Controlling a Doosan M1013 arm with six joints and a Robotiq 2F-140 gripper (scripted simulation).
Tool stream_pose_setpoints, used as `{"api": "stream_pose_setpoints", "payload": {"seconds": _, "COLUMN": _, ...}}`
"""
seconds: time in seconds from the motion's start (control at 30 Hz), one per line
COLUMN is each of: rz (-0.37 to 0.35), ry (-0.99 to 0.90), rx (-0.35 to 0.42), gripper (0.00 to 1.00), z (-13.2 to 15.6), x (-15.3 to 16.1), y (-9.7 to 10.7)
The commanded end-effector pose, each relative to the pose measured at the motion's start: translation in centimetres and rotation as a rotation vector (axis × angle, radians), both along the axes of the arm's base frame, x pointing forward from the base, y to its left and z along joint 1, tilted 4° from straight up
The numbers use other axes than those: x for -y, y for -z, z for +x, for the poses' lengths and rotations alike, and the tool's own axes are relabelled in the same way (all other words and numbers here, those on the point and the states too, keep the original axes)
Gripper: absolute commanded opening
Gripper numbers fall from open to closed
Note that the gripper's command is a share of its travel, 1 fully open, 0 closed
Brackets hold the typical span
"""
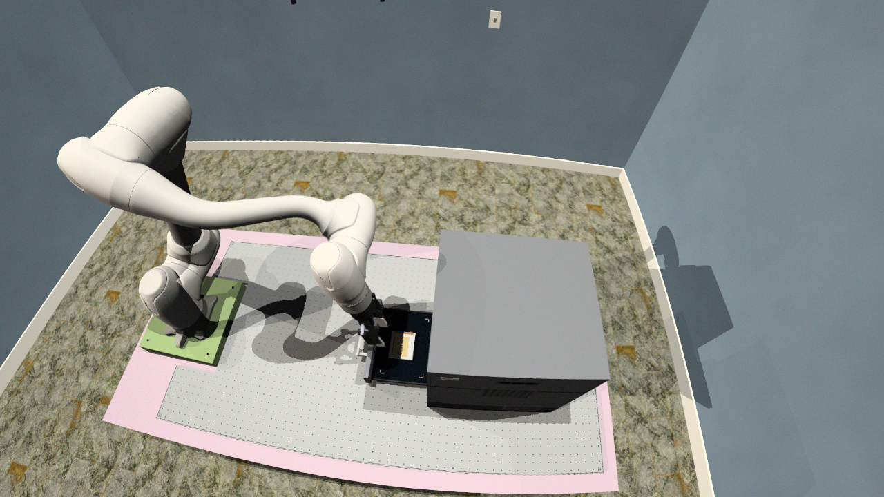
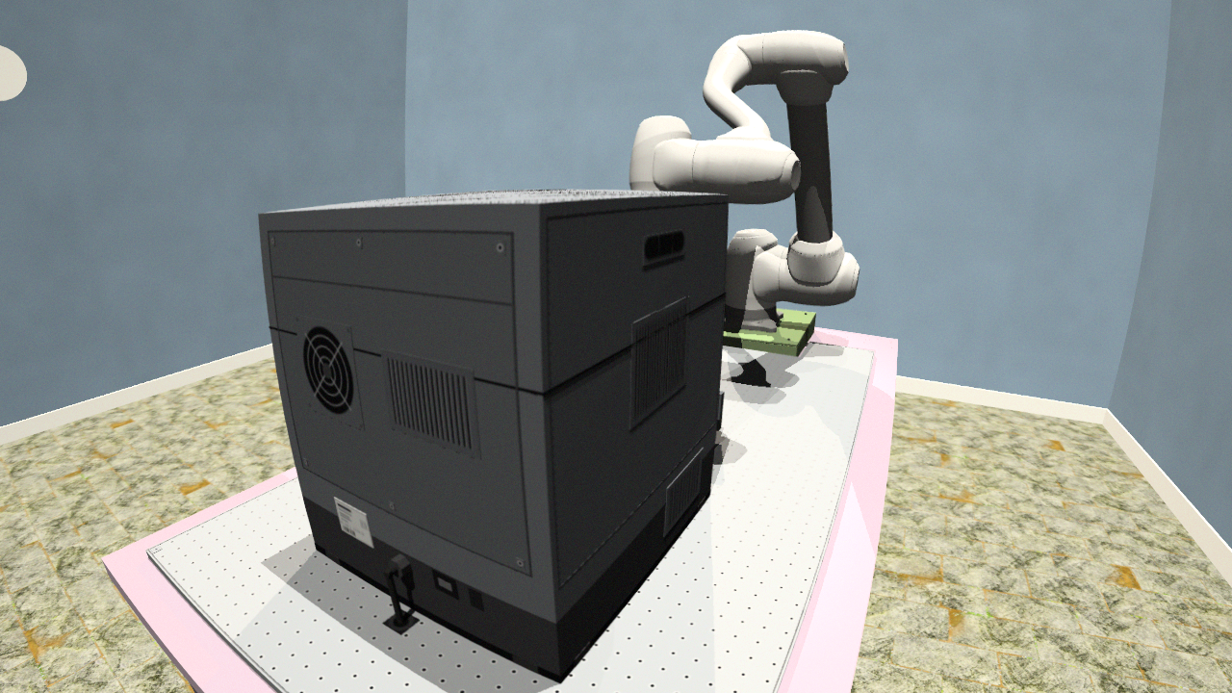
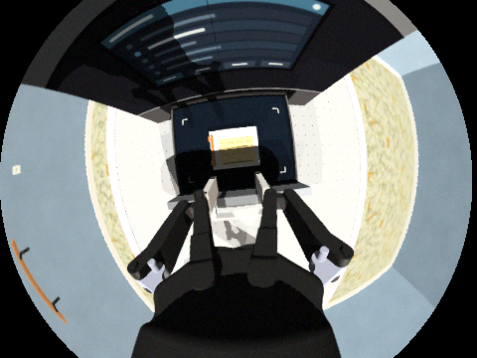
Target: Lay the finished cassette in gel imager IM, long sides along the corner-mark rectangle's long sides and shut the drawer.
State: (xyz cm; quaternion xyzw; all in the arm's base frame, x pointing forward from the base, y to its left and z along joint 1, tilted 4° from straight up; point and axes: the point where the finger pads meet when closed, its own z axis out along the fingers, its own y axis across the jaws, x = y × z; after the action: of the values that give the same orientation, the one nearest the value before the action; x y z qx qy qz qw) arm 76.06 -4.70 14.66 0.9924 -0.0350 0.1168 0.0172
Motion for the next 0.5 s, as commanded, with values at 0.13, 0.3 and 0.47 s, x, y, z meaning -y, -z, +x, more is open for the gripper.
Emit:
{"api": "stream_pose_setpoints", "payload": {"seconds": 0.13, "rz": 0.0, "ry": 0.0, "rx": 0.0, "gripper": 0.46, "z": 0.0, "x": 0.0, "y": 0.8}}
{"api": "stream_pose_setpoints", "payload": {"seconds": 0.3, "rz": 0.0, "ry": 0.0, "rx": 0.0, "gripper": 0.46, "z": 0.1, "x": 0.0, "y": 1.5}}
{"api": "stream_pose_setpoints", "payload": {"seconds": 0.47, "rz": 0.0, "ry": 0.0, "rx": 0.0, "gripper": 0.46, "z": 0.1, "x": 0.1, "y": 1.9}}
